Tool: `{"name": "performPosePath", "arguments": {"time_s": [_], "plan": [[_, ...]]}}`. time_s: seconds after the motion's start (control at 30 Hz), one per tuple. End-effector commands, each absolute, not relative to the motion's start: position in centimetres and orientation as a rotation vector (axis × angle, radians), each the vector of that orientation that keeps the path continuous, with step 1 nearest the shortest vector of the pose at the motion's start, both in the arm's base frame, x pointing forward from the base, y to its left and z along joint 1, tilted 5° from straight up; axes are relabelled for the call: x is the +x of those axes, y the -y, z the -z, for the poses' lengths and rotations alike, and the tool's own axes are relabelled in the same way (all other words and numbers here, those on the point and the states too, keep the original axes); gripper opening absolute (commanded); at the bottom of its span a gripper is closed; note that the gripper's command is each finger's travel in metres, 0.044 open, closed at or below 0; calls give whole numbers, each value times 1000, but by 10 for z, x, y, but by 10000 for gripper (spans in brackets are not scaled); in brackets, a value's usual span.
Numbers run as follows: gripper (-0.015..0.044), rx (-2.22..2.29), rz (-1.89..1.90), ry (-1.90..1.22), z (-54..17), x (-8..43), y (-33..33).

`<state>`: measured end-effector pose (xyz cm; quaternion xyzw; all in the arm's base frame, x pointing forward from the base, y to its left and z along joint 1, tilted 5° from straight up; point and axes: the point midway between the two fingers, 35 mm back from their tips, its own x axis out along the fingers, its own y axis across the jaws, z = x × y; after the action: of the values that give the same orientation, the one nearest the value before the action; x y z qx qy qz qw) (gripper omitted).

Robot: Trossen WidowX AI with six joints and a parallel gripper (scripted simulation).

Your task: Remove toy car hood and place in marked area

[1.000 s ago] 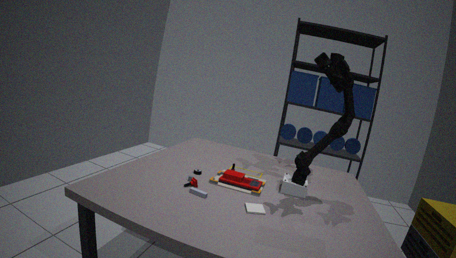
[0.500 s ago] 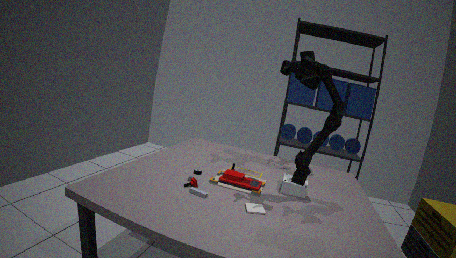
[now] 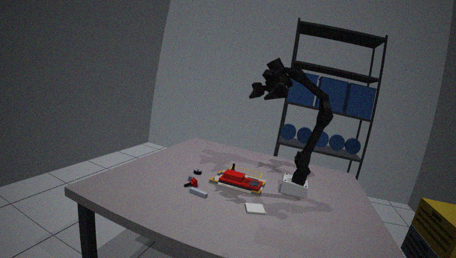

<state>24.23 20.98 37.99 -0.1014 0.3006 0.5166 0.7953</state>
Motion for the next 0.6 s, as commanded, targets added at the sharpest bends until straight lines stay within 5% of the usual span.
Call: {"name": "performPosePath", "arguments": {"time_s": [0.0, 0.57], "plan": [[440, -186, -1031, -766, -349, 262, -210], [440, -101, -553, -1319, -178, 315, -186]]}}
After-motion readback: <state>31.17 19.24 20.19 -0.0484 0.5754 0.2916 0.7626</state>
